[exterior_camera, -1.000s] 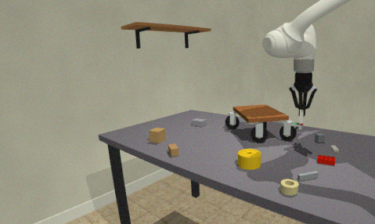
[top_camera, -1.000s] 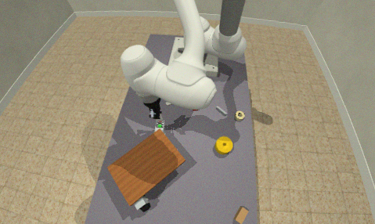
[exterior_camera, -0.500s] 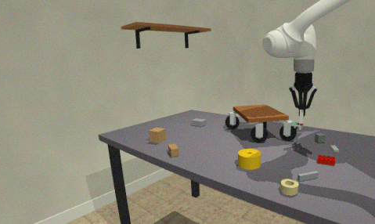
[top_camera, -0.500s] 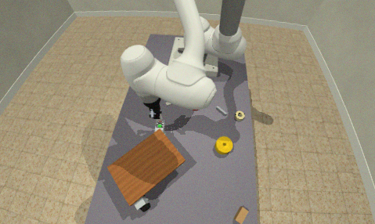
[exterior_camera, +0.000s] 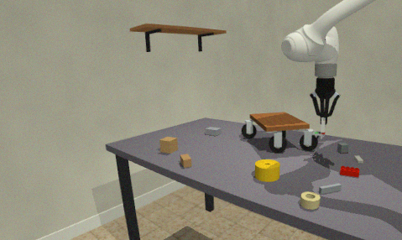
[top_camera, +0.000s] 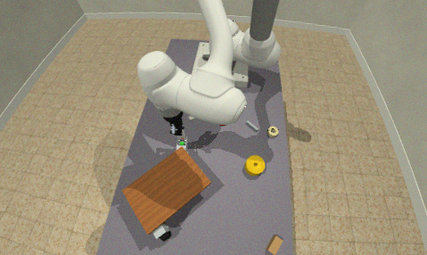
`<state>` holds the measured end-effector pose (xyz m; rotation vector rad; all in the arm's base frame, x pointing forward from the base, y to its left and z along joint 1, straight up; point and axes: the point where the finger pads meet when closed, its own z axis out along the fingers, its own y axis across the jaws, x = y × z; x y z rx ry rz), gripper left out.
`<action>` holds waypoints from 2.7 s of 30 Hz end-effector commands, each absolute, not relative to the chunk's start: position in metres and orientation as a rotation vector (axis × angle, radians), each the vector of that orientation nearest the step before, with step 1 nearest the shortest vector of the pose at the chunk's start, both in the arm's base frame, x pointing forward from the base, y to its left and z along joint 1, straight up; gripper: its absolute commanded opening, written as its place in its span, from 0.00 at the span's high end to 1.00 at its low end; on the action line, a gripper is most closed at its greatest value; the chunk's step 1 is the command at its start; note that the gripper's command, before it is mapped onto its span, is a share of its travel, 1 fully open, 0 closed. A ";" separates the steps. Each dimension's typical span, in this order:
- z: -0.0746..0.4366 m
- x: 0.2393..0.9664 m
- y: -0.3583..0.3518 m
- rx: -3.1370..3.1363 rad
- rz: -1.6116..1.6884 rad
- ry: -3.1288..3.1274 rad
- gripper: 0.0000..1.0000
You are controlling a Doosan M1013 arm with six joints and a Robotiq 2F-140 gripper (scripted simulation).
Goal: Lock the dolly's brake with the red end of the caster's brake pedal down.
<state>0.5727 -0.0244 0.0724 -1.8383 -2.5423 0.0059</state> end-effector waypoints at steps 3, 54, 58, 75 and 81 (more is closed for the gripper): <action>0.071 0.573 -0.023 -1.842 0.007 -2.542 1.00; 0.070 0.573 -0.023 -1.842 0.007 -2.542 1.00; 0.068 0.573 -0.023 -1.842 0.007 -2.542 1.00; 0.061 0.573 -0.023 -1.842 0.007 -2.542 1.00; 0.059 0.573 -0.023 -1.842 0.007 -2.542 1.00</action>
